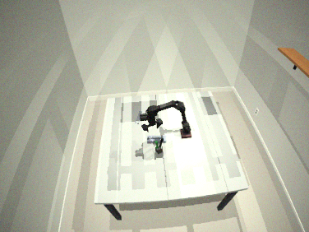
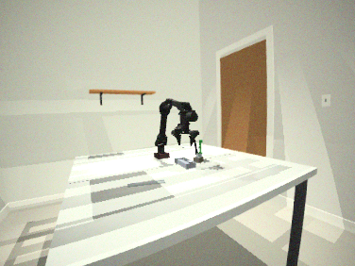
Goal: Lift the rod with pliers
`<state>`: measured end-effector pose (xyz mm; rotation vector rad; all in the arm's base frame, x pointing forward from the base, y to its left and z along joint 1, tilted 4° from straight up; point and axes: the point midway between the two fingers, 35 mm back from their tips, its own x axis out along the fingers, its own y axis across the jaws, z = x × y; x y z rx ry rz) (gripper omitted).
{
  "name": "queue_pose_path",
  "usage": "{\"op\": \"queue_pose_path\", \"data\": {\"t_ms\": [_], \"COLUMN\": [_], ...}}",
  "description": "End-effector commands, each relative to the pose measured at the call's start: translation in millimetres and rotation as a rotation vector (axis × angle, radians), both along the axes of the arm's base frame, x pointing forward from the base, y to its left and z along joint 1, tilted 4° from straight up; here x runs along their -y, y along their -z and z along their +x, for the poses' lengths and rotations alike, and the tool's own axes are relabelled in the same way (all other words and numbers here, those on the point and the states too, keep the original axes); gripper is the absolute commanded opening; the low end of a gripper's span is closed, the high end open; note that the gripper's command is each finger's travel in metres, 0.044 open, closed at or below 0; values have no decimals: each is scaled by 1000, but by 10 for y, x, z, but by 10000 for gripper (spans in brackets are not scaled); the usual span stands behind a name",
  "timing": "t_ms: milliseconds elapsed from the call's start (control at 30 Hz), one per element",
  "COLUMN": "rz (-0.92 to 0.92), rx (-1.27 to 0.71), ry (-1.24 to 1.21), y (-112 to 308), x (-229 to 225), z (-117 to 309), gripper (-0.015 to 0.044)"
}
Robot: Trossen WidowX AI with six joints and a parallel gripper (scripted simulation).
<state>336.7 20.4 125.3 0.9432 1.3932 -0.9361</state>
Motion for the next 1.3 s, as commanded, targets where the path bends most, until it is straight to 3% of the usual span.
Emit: {"op": "queue_pose_path", "data": {"t_ms": [0, 233, 1267], "rz": [6, 10, 18], "rx": [-8, -9, -12], "ry": [4, 4, 4], "y": [1, -14, 30], "x": [-155, -547, -1367], "z": [-20, -169, -481], "gripper": [440, 440, 440]}}
